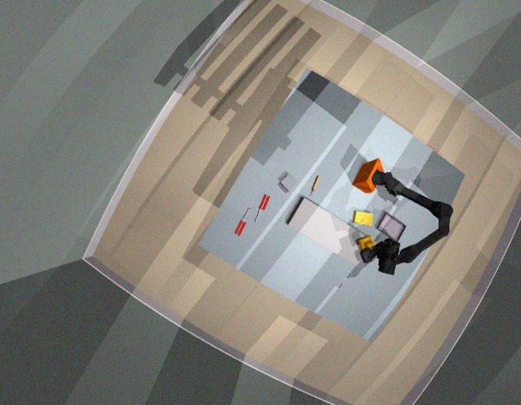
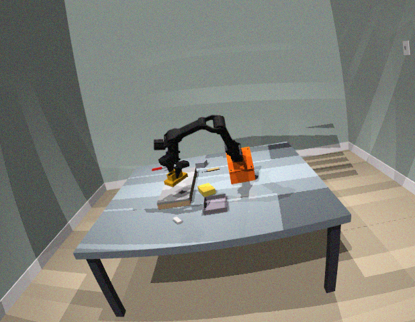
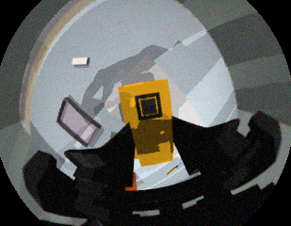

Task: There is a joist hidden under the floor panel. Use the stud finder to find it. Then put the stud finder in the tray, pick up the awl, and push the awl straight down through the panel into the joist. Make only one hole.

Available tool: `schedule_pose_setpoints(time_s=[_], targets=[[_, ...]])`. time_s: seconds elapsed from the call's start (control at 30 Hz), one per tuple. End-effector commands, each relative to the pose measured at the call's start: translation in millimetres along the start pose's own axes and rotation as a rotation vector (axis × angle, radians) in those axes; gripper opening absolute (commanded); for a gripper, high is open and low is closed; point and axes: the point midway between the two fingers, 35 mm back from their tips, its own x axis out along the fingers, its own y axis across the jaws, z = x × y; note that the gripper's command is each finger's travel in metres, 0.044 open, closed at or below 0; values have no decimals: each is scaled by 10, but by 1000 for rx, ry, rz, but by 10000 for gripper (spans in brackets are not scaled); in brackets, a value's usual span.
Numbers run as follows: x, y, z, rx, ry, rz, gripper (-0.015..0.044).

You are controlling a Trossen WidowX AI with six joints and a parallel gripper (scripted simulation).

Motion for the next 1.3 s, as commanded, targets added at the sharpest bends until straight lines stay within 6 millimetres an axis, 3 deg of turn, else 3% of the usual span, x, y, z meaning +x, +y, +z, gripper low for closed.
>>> schedule_pose_setpoints(time_s=[0.0,0.57,1.1,1.27], targets=[[-35,302,108,-85,-24,12,0],[-30,1367,175,-350,-71,107,0],[-128,2254,-42,-589,-138,218,0],[-161,2424,-118,-639,-155,245,0]])
